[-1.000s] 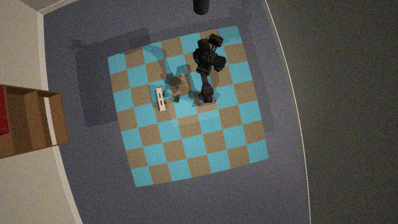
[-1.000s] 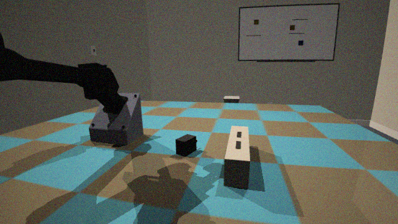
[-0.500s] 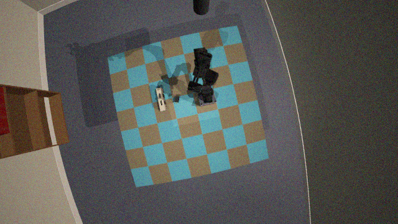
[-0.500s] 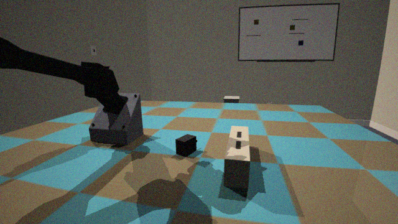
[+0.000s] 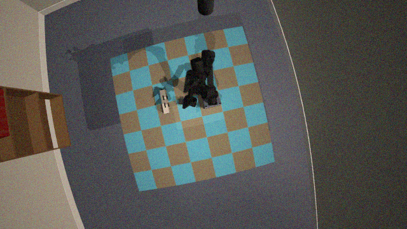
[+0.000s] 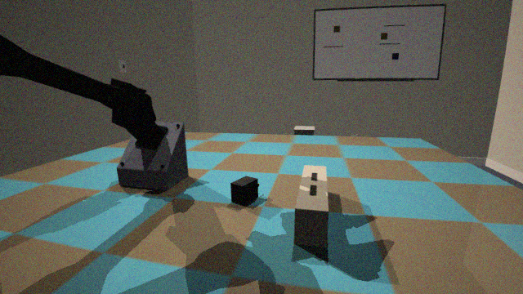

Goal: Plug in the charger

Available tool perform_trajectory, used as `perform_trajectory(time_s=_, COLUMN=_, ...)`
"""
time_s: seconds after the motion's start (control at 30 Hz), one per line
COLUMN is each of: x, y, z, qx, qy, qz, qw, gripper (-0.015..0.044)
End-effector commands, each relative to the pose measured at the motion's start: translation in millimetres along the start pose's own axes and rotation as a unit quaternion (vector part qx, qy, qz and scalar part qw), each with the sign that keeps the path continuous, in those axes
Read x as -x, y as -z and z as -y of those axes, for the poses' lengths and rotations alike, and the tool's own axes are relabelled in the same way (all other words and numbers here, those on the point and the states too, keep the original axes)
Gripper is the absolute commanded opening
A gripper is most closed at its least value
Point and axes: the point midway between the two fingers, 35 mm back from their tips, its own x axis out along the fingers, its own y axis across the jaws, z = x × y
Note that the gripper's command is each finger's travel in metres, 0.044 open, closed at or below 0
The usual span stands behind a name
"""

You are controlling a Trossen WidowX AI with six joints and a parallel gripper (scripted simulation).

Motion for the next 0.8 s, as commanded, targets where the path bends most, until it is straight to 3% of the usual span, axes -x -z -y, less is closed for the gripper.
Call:
perform_trajectory(time_s=0.0, x=-8.9, y=15.7, z=-37.9, qx=-0.021, qy=-0.067, qz=-0.031, qw=0.997, gripper=0.0440)
perform_trajectory(time_s=0.4, x=-9.3, y=62.3, z=-120.8, qx=-0.066, qy=-0.208, qz=-0.118, qw=0.969, gripper=0.0440)
perform_trajectory(time_s=0.77, x=15.7, y=102.9, z=-199.3, qx=-0.121, qy=-0.338, qz=-0.214, qw=0.908, gripper=0.0440)
